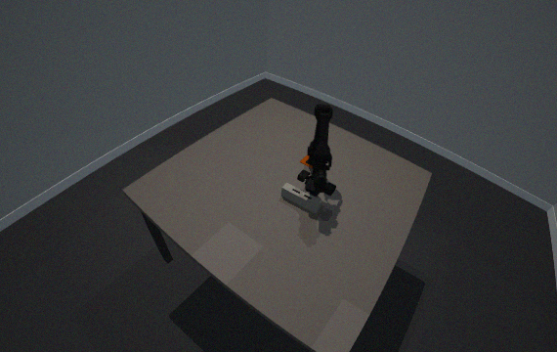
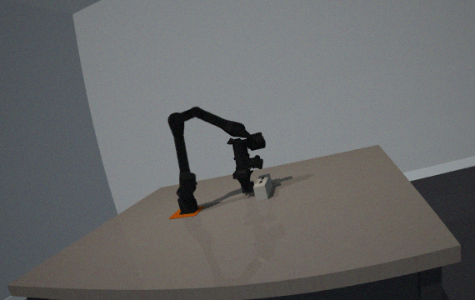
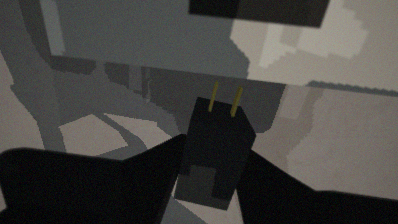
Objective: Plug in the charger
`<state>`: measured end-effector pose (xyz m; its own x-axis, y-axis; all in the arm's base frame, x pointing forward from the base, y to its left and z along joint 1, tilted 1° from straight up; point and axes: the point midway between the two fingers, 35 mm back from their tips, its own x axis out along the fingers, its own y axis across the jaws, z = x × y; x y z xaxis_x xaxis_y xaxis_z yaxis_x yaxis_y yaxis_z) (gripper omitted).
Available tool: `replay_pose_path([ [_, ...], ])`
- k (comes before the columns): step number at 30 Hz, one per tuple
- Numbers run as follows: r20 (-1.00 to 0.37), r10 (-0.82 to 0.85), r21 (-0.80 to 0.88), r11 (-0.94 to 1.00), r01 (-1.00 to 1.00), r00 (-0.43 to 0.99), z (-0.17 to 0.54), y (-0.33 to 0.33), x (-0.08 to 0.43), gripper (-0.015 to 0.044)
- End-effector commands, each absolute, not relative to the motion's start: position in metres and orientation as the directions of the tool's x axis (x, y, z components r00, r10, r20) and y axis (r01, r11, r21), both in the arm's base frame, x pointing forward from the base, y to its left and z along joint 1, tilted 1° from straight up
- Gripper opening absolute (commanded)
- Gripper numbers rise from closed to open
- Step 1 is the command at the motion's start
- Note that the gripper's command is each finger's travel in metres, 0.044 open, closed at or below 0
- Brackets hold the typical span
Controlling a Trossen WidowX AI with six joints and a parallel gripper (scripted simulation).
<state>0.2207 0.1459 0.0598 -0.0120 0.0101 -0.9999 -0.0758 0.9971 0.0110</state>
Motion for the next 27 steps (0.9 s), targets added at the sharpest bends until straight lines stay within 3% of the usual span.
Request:
replay_pose_path([
  [1,-1.0,0.008,0.01,0.997,-0.082,-0.018,0.0589,0.1459,0.2216,0.0],
  [27,-1.0,0.008,0.01,0.997,-0.082,-0.018,0.058,0.1459,0.2264,0.0],
])
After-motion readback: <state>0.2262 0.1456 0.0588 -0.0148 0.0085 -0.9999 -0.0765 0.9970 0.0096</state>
